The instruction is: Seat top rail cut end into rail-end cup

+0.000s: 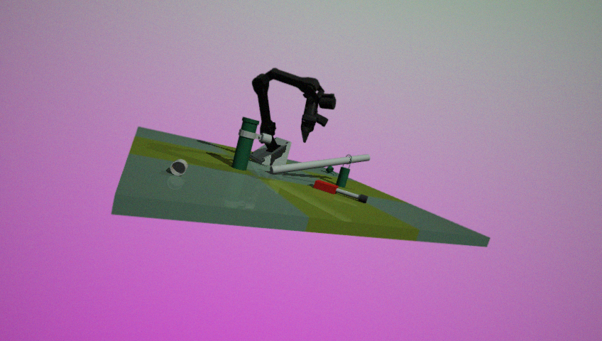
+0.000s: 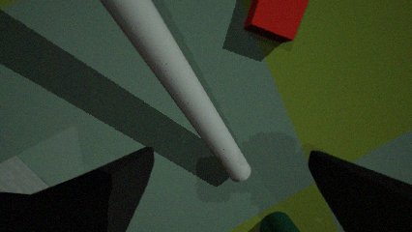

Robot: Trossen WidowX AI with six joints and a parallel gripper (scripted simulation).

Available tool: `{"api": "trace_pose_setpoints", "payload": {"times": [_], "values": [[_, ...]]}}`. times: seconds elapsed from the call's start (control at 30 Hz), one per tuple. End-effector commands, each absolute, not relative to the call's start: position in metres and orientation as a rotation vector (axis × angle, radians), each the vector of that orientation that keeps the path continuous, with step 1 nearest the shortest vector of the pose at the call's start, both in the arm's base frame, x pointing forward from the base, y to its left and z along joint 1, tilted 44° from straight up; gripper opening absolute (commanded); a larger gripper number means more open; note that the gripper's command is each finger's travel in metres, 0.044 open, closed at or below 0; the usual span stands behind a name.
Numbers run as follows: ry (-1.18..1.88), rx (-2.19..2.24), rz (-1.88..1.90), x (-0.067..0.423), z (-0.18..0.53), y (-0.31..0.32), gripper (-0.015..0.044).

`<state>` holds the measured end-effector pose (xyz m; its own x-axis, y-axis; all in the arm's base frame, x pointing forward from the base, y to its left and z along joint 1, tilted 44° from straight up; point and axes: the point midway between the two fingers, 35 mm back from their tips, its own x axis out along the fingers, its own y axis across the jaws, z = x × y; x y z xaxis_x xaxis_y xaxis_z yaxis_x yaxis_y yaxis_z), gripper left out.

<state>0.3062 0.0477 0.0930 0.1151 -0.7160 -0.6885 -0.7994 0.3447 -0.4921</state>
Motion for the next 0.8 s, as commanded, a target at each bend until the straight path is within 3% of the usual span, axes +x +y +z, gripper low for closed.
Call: {"api": "trace_pose_setpoints", "payload": {"times": [0.0, 0.77], "values": [[1.818, -1.635, 0.699, 0.307, 0.063, 0.028, 0.044], [1.818, -1.637, 0.696, 0.304, 0.035, 0.002, 0.044]]}}
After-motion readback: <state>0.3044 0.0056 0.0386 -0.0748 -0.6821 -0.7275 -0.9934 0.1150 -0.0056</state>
